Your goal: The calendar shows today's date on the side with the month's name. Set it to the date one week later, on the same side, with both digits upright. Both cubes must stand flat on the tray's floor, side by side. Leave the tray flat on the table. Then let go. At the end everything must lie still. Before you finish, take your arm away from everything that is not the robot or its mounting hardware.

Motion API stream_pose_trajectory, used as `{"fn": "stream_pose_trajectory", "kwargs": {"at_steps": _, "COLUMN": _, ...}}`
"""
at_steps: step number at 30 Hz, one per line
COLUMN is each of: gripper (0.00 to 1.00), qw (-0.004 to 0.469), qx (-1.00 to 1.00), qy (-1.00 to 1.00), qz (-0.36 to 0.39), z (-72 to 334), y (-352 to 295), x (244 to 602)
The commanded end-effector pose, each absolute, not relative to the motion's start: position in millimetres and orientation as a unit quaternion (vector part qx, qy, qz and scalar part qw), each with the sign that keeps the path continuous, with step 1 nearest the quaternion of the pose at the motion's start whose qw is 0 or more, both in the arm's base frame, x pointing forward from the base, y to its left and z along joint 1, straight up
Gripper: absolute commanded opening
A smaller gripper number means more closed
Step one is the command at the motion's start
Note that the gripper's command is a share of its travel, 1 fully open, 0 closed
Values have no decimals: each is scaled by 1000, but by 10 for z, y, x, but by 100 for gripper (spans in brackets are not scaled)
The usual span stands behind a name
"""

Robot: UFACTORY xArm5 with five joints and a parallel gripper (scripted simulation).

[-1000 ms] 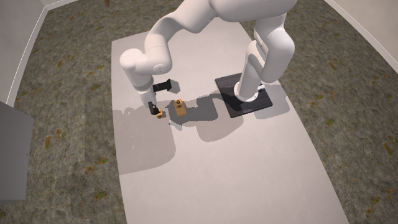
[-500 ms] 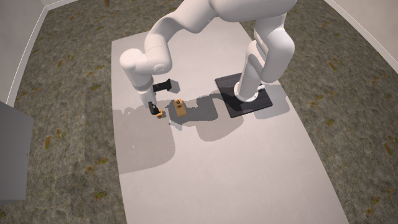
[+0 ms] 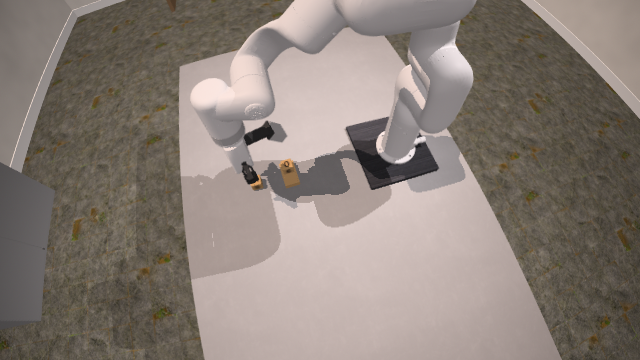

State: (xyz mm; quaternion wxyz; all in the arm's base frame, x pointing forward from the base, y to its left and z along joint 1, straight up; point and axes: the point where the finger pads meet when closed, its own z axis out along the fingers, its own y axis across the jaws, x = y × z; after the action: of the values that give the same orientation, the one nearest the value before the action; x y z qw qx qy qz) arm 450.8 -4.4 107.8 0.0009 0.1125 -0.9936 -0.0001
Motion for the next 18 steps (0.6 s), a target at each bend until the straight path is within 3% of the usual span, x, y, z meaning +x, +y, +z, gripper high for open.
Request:
{"fn": "stream_pose_trajectory", "kwargs": {"at_steps": 1, "gripper": 100, "qw": -1, "qx": 195, "qy": -981, "qz": 0, "z": 1097, "y": -44, "x": 4548}}
{"fn": "stream_pose_trajectory", "kwargs": {"at_steps": 18, "gripper": 100, "qw": -1, "qx": 408, "qy": -913, "qz": 0, "z": 1108, "y": -44, "x": 4624}}
